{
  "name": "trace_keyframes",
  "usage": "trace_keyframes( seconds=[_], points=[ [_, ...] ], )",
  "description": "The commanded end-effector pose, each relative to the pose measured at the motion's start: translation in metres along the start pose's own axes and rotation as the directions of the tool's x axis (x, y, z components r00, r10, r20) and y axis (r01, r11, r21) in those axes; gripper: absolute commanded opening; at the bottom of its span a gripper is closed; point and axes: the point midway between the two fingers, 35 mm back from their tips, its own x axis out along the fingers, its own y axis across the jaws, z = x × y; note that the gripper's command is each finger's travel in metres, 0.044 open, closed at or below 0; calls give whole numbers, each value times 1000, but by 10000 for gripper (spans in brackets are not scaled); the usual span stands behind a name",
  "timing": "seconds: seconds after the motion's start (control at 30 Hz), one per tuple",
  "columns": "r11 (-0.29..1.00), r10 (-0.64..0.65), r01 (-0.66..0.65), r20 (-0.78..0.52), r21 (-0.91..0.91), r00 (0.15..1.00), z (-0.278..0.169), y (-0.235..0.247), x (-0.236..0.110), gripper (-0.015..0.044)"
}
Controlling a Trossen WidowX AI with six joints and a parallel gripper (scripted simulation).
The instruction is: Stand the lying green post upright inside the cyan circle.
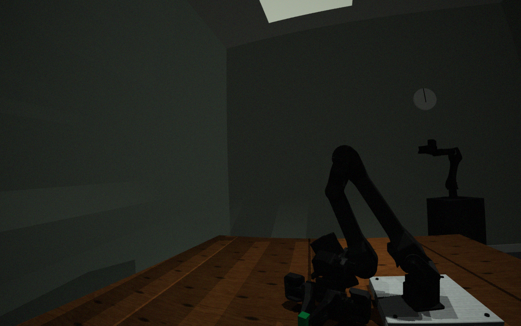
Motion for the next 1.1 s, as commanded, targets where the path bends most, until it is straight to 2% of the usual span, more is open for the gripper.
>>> trace_keyframes(
  seconds=[0.0, 0.03, 0.5, 1.07],
  points=[
    [1000, -2, 2, -2, 6, 1000, 0, 1, 0, 23],
    [1000, -2, 2, -2, 6, 1000, 0, 1, 0, 23],
    [1000, -2, 2, -2, 6, 1000, 0, 1, 0, 390],
    [1000, 0, 0, -1, 9, 1000, 38, -11, -2, 400]
  ],
)
